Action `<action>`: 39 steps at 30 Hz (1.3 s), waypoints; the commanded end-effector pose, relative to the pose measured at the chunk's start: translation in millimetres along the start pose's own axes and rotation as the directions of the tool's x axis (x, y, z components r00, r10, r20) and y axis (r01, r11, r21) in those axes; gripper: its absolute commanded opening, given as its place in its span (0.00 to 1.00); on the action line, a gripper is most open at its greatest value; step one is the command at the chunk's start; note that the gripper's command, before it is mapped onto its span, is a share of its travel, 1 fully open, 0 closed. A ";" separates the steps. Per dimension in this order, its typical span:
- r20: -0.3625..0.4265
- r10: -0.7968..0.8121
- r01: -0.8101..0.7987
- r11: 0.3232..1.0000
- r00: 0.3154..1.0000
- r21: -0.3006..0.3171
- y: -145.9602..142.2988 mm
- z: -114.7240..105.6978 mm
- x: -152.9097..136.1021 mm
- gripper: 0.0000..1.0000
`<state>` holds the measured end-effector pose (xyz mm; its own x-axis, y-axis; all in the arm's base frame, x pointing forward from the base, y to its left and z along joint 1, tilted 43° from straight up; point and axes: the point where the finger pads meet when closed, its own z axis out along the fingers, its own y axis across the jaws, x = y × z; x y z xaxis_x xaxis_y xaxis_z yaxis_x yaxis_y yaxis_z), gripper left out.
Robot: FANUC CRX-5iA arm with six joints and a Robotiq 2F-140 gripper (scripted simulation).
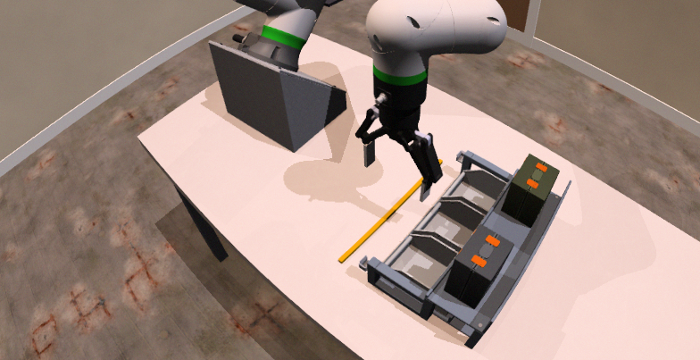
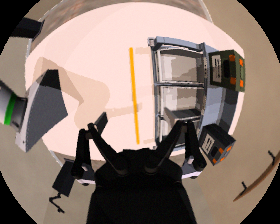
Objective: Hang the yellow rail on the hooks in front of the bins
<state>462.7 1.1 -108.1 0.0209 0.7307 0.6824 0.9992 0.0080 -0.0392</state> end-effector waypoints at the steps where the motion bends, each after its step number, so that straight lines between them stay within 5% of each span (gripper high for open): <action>1: 0.000 0.000 0.000 1.000 1.000 0.000 0.2 -0.8 0.4 1.00; 27: 0.000 0.000 0.000 1.000 1.000 0.000 0.3 -2.7 2.1 1.00; 28: 0.000 0.000 0.000 1.000 1.000 0.000 0.3 -2.7 2.1 0.30; 39: 0.000 0.000 0.000 1.000 1.000 0.000 0.3 -2.7 2.1 0.30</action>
<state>463.1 1.1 -104.8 0.0209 0.7307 0.6823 0.9992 0.0080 -0.0392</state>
